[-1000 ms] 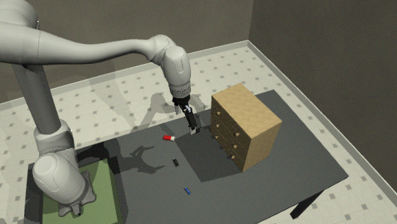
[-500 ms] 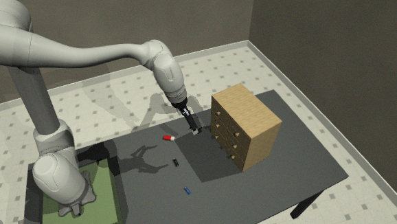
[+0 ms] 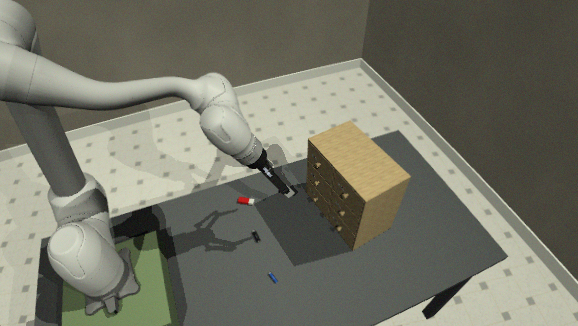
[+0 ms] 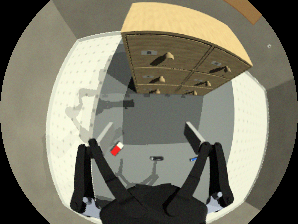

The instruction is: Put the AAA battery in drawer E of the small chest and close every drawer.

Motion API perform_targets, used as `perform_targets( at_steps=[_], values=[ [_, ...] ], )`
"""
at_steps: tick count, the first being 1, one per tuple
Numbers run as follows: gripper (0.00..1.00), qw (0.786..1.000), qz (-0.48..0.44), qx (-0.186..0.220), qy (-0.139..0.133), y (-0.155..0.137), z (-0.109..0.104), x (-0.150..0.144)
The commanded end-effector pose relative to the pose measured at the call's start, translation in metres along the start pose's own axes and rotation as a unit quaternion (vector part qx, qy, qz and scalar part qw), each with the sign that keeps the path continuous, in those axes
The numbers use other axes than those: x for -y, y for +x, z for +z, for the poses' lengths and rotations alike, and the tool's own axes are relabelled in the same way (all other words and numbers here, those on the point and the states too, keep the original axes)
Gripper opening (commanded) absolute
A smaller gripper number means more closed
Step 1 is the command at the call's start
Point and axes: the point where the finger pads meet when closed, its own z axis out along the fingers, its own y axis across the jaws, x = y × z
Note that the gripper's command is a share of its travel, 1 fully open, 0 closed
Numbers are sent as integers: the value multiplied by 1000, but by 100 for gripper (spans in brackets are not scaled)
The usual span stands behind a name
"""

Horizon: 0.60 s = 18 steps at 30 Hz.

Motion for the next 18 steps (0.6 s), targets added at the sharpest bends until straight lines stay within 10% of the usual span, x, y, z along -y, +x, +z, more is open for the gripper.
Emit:
perform_targets(
  at_steps=[1, 18],
  values=[
    [100, 998, -1, -56, 4, 4, 13, 1],
    [100, 993, -1, -117, 7, 9, 26, 3]
  ],
)
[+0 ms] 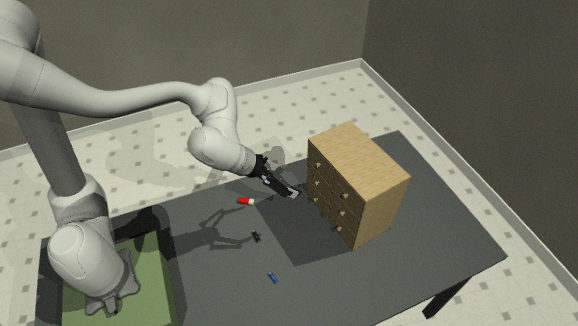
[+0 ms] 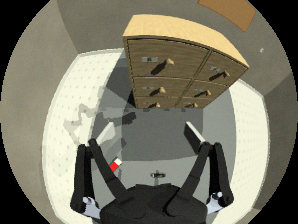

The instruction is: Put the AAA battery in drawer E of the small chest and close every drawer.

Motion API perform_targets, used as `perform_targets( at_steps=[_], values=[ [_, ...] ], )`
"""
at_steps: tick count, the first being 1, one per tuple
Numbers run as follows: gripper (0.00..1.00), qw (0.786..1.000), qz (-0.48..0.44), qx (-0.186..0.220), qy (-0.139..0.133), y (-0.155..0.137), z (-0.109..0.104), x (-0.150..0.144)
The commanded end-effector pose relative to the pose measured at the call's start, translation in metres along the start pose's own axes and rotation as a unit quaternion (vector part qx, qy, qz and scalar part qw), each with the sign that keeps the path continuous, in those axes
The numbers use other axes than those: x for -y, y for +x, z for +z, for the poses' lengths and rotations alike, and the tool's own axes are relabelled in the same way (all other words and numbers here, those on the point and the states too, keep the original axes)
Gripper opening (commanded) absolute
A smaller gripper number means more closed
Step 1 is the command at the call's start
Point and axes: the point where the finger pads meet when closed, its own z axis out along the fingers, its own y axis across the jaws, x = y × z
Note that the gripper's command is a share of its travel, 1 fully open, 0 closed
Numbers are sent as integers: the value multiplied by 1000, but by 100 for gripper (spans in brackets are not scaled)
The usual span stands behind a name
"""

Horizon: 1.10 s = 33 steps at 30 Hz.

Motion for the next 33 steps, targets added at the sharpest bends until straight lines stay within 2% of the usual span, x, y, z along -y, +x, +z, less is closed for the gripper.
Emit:
perform_targets(
  at_steps=[1, 33],
  values=[
    [100, 1000, -1, -15, 17, 1, 2, 2],
    [100, 998, 0, -68, 15, 1, 15, 2]
  ],
)
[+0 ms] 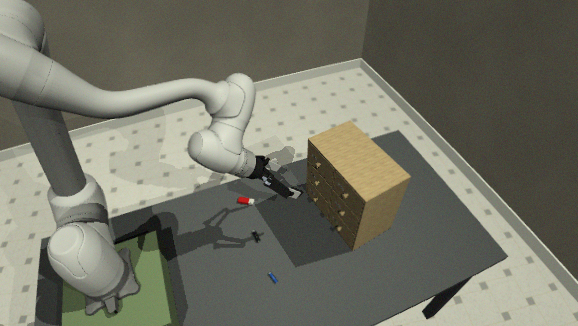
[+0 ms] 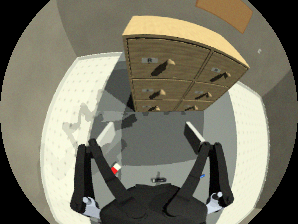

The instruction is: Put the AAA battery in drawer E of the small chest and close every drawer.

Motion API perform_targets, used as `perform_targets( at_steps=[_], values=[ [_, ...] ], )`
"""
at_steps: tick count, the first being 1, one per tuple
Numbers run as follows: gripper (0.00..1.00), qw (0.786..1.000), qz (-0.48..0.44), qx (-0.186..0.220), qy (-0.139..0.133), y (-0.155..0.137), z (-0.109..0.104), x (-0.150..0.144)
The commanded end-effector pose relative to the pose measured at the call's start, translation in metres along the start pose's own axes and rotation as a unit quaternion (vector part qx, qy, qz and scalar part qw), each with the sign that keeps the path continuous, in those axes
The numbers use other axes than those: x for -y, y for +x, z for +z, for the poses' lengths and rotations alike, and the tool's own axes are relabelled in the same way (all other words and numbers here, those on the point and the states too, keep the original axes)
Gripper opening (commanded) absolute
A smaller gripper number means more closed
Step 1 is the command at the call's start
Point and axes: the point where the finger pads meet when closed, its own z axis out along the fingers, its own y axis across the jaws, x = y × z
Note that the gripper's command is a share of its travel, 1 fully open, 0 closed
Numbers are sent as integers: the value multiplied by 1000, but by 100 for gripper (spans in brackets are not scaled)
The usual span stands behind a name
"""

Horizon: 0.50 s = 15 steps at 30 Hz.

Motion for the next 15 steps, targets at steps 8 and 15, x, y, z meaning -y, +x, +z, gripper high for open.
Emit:
perform_targets(
  at_steps=[8, 15],
  values=[
    [100, 996, 0, -83, 22, 1, 10, -1],
    [100, 990, 2, -139, 22, 2, 24, 0]
  ],
)
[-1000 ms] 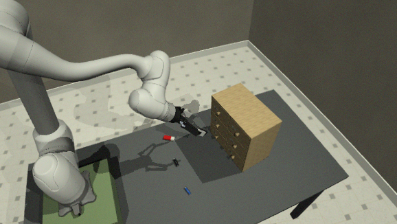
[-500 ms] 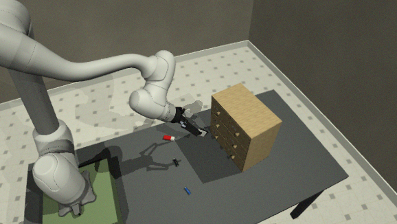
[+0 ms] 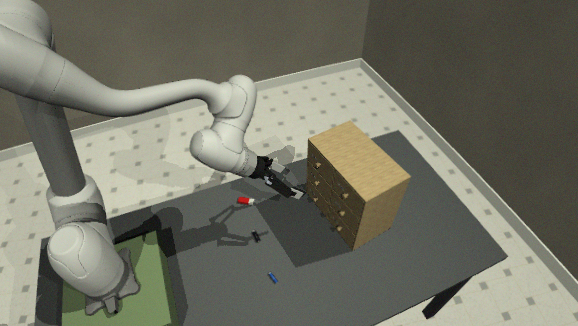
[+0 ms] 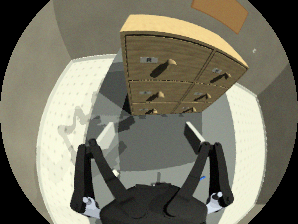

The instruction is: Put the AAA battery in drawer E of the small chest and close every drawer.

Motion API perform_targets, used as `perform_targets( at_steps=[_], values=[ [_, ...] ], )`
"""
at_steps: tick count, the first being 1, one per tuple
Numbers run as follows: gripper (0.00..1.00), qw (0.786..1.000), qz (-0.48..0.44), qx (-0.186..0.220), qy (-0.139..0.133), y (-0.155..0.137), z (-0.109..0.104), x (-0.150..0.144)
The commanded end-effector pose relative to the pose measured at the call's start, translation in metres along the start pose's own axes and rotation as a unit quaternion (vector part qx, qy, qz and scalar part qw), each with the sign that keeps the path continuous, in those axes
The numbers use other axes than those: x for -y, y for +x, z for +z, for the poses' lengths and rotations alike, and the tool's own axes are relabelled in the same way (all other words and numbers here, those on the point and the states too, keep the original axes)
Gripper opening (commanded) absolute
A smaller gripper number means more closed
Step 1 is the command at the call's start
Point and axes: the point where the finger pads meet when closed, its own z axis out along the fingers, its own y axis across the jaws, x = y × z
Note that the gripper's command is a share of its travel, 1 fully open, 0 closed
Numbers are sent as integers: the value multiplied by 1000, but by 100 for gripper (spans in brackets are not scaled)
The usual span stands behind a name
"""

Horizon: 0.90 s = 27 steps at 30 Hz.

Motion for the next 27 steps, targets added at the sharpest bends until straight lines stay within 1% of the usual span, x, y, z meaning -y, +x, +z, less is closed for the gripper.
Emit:
perform_targets(
  at_steps=[1, 8, 11, 12, 14, 18, 22, 27],
  values=[
    [100, 990, 4, -130, 50, 0, 8, 0],
    [100, 989, 6, -144, 34, 1, 19, 1],
    [100, 988, 6, -148, 32, 1, 20, 1],
    [100, 987, 6, -158, 32, 1, 21, 1],
    [100, 986, 7, -166, 31, 1, 23, 2],
    [100, 981, 8, -193, 35, 1, 27, 2],
    [100, 972, 9, -229, 51, 1, 30, 2],
    [100, 970, 10, -236, 51, 1, 31, 3]
  ],
)
